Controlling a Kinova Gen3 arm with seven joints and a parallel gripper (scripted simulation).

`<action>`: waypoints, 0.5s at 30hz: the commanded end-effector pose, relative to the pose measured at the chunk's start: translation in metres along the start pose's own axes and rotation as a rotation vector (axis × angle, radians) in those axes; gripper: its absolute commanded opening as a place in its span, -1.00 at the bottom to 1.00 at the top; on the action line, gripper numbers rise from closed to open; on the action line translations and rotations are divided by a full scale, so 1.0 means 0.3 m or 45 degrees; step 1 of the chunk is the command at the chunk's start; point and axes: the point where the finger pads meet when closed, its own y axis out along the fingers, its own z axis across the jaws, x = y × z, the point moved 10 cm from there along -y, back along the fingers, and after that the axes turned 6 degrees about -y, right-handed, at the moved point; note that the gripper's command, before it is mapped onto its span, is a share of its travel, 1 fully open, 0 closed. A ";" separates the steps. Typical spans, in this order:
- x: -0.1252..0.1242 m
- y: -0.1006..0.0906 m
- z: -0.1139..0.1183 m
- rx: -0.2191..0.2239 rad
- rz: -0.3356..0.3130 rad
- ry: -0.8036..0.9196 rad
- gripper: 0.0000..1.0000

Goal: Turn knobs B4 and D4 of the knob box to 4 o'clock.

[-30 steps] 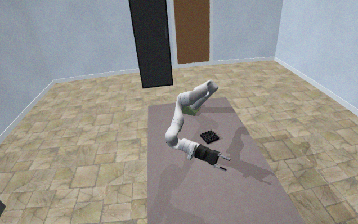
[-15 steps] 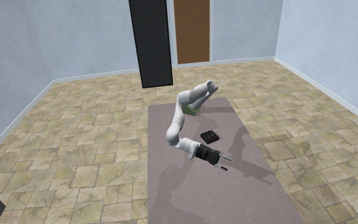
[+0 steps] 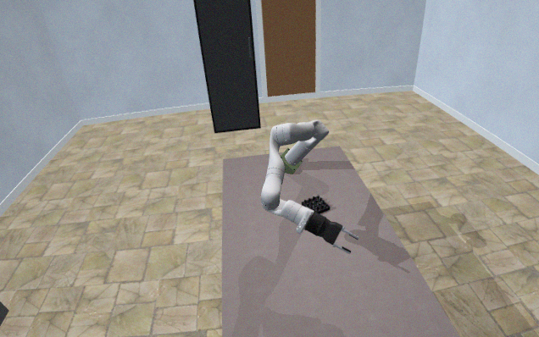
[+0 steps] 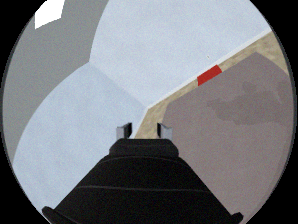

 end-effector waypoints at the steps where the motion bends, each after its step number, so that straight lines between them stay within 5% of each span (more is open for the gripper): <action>1: 0.007 0.015 -0.095 0.044 -0.053 -0.041 1.00; 6: 0.066 0.029 -0.142 0.103 -0.129 -0.072 1.00; 15: 0.332 0.005 -0.274 0.330 -0.409 -0.180 1.00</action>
